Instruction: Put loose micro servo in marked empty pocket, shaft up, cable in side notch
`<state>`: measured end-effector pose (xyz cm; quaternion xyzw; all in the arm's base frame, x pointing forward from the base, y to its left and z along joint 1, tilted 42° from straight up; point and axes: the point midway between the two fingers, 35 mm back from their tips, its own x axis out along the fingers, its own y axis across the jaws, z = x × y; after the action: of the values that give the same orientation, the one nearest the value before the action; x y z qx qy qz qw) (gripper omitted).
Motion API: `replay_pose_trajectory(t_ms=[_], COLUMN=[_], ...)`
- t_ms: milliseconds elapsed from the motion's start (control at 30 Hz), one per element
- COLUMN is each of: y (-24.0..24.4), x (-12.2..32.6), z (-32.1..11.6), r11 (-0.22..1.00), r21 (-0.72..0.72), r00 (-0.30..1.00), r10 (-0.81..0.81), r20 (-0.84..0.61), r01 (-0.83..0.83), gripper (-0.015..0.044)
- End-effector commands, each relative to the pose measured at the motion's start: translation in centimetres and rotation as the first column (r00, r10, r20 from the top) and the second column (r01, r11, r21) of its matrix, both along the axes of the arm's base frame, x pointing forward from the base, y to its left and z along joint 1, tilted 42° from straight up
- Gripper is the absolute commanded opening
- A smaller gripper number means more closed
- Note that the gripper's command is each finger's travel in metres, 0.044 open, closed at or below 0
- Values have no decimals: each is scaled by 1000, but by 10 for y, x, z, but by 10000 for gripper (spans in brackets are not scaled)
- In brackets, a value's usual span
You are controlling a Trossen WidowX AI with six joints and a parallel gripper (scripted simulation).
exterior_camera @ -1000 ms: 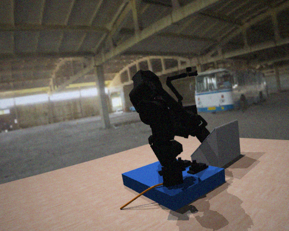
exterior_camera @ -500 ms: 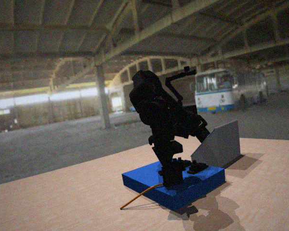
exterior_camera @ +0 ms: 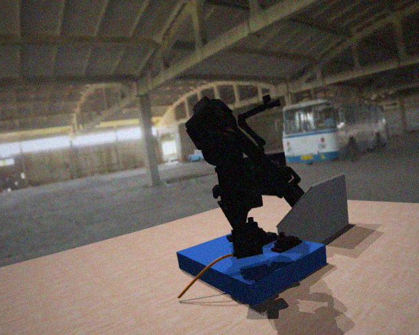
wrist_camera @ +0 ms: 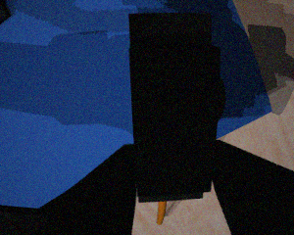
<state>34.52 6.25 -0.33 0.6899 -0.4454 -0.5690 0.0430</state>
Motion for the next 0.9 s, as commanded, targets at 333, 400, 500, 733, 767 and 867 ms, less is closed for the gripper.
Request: replay_pose_trajectory(t_ms=[333, 400, 500, 733, 767, 867], y=[7, 8, 9, -8, -12, -24], x=[-30, -39, -45, -48, -49, -52], z=[-2, -2, -3, 12, 16, 27], r11=[1000, 1000, 1000, 1000, 1000, 1000], r21=[6, 6, 6, 5, 5, 4], r00=[1000, 1000, 1000, 1000, 1000, 1000], r10=[-5, -5, -5, -5, -5, -5], r20=[1, 1, 0, 0, 0, -1], r01=[5, 5, 5, 5, 5, 5], gripper=[0, 0, 0, 0, 0, 0])
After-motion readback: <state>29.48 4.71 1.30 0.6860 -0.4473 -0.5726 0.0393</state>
